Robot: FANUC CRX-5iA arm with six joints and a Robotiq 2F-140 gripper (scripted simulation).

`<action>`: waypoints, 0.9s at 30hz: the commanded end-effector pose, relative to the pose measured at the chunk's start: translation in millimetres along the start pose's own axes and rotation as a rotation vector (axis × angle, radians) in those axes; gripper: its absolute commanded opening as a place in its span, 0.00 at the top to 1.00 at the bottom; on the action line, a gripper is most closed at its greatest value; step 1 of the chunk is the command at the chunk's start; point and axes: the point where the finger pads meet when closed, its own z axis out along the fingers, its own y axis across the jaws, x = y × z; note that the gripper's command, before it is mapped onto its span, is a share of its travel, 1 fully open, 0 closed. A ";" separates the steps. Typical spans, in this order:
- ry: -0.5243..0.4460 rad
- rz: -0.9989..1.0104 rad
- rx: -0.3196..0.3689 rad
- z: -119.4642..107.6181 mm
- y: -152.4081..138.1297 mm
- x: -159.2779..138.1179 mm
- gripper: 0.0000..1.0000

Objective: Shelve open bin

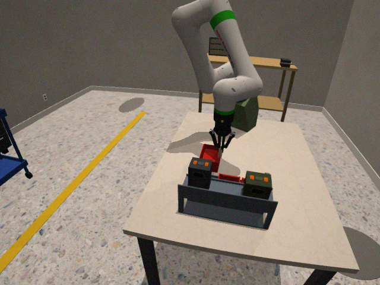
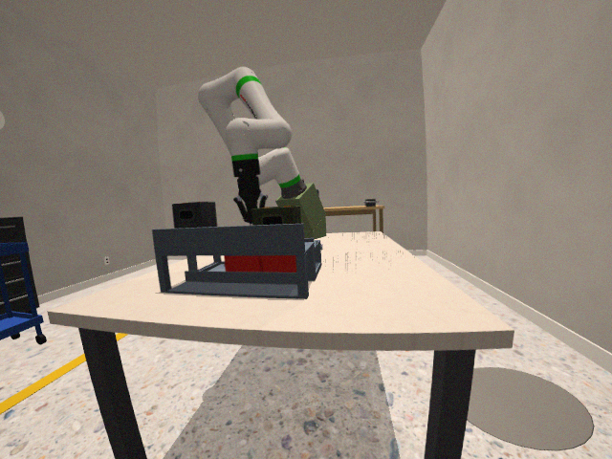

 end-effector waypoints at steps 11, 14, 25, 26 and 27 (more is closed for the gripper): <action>0.000 0.000 0.000 -0.5 -0.1 2.2 1.00; 0.000 0.000 0.000 -0.6 -0.1 2.8 1.00; 0.000 0.000 0.000 -1.4 -0.1 7.6 1.00; 0.000 0.000 0.000 -1.5 -0.1 8.2 1.00; 0.000 0.000 0.000 -1.6 -0.1 8.9 1.00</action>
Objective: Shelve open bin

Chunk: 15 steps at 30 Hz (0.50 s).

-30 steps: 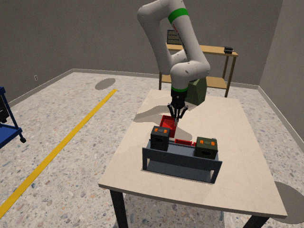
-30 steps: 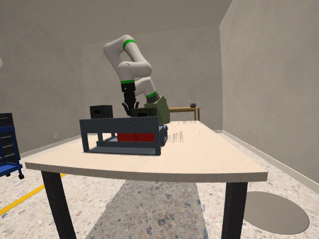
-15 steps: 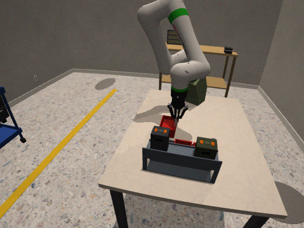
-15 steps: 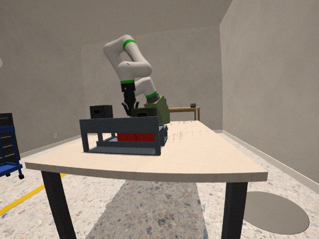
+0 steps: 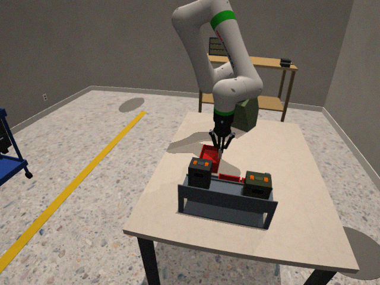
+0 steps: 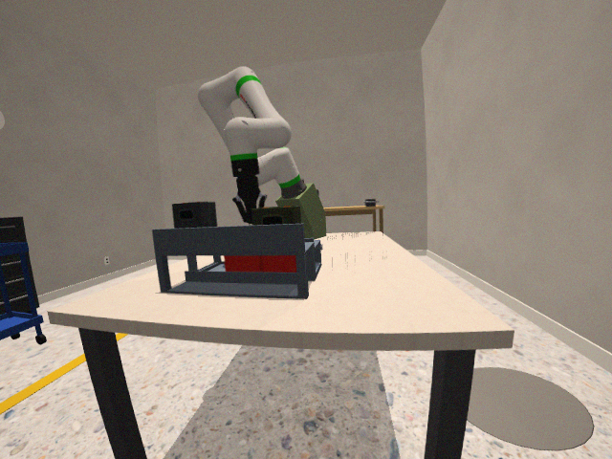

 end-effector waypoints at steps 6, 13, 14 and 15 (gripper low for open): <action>0.000 0.000 0.000 -0.9 -0.1 4.5 1.00; 0.000 0.000 0.000 -1.9 -0.1 10.5 1.00; 0.000 0.000 0.000 -2.1 -0.1 11.5 1.00; 0.000 0.000 0.000 -2.2 -0.1 12.5 1.00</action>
